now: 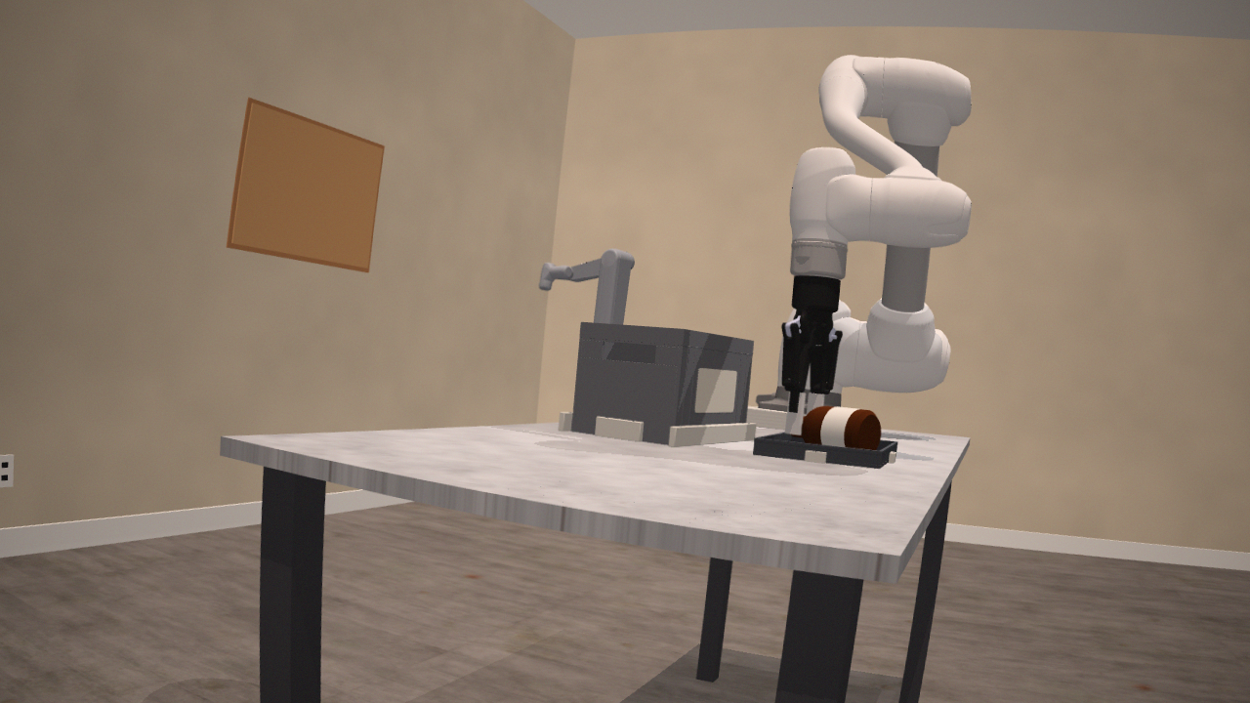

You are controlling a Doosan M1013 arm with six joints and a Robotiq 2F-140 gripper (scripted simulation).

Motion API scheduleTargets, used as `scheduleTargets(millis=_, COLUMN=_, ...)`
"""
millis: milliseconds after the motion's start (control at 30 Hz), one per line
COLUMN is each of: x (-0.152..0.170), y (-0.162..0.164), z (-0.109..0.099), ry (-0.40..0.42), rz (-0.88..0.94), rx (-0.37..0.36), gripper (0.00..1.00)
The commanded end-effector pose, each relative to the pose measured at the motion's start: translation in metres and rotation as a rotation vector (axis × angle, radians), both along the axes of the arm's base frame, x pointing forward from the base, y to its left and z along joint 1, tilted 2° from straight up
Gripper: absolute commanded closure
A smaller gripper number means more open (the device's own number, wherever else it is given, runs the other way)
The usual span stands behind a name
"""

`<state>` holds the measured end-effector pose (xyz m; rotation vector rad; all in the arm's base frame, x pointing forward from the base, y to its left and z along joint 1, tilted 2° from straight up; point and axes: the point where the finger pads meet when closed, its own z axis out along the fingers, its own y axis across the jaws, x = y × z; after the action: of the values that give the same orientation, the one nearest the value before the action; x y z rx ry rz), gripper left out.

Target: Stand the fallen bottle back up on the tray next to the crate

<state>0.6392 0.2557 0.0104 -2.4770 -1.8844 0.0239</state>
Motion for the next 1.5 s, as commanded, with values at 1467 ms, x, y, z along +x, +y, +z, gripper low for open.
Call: scheduleTargets(millis=1467, x=-0.0029, y=0.0015, z=0.0003, ry=0.004, rz=-0.004, rx=0.004, gripper=0.9)
